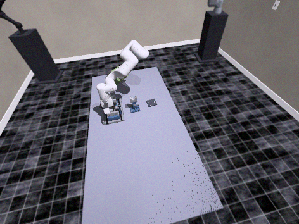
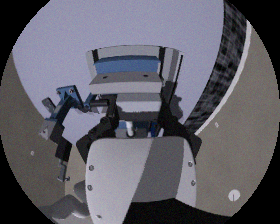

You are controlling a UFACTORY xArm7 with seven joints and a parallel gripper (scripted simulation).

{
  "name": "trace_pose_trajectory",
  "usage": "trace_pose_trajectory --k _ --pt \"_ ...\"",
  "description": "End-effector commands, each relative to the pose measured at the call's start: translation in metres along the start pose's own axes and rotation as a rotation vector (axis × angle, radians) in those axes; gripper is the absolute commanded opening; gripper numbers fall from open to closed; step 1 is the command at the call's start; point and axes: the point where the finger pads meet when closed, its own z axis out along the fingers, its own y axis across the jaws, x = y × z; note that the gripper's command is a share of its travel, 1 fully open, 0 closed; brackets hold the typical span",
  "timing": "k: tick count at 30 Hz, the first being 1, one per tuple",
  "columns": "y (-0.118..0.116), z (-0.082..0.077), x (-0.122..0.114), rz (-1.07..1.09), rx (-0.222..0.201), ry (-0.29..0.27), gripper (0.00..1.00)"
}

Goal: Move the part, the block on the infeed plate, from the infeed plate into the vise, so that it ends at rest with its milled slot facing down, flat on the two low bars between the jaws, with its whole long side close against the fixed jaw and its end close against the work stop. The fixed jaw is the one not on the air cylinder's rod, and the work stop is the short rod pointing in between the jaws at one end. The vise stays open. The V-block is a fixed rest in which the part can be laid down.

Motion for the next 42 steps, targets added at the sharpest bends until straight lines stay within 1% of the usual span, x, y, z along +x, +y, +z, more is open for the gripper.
trace_pose_trajectory --k 1,19,20,42 --pt "0.0015 -0.0013 0.0008 0.001 -0.004 0.003 0.0" --pt "0.0015 -0.0011 0.0008 0.001 -0.004 0.003 0.0" --pt "0.0015 -0.0011 0.0008 0.001 -0.004 0.003 0.81" --pt "0.0015 -0.0011 0.0008 0.001 -0.004 0.003 0.81"
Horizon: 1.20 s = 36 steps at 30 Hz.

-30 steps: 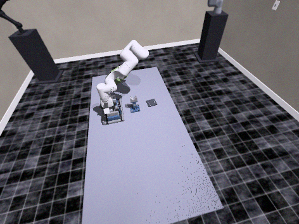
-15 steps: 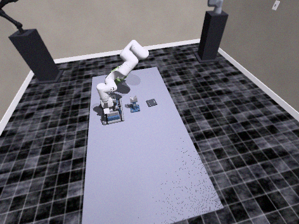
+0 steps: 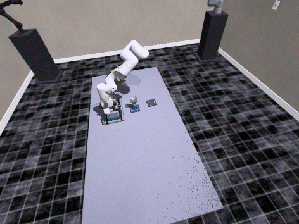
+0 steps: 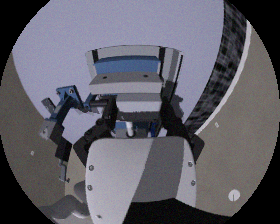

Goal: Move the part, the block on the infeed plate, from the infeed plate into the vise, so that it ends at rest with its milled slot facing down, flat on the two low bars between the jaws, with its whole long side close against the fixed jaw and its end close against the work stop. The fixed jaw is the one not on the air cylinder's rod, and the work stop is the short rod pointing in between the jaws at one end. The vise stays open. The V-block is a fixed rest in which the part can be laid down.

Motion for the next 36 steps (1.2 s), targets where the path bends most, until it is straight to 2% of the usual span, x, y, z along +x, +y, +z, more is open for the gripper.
trace_pose_trajectory --k 1,20,32,36 --pt "0.001 -0.002 0.001 0.001 -0.003 0.003 0.81" --pt "0.001 -0.004 0.001 0.001 -0.003 0.003 0.81" --pt "0.001 -0.022 0.001 0.001 -0.003 0.003 0.81" --pt "0.001 -0.034 0.001 0.001 -0.003 0.003 0.81"
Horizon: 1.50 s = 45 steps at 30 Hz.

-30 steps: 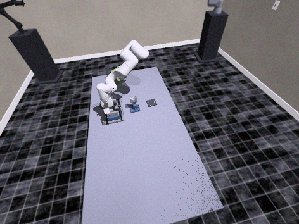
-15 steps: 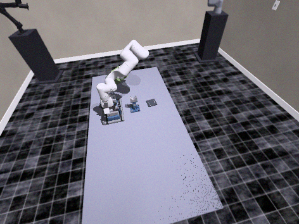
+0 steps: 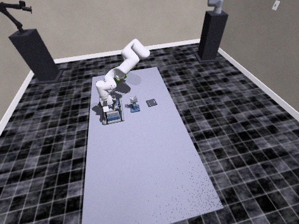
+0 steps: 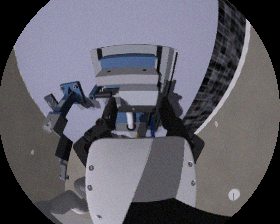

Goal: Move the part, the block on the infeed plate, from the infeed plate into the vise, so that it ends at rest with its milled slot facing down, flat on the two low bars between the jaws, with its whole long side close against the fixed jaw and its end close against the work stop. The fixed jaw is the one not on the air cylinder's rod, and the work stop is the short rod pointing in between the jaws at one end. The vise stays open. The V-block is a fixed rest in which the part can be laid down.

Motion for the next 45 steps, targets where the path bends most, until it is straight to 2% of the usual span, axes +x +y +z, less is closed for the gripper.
trace_pose_trajectory --k 1,11,20,26,27,45 --pt "0.002 -0.013 0.001 0.001 -0.004 0.003 0.81" --pt "0.001 -0.042 0.001 0.001 -0.004 0.003 0.81" --pt "0.001 -0.053 0.001 0.001 -0.004 0.003 0.81" --pt "0.001 -0.055 0.001 0.001 -0.004 0.003 0.81" --pt "0.001 -0.055 0.001 0.001 -0.004 0.003 0.0" --pt "0.001 -0.055 0.001 0.001 -0.004 0.003 0.0"
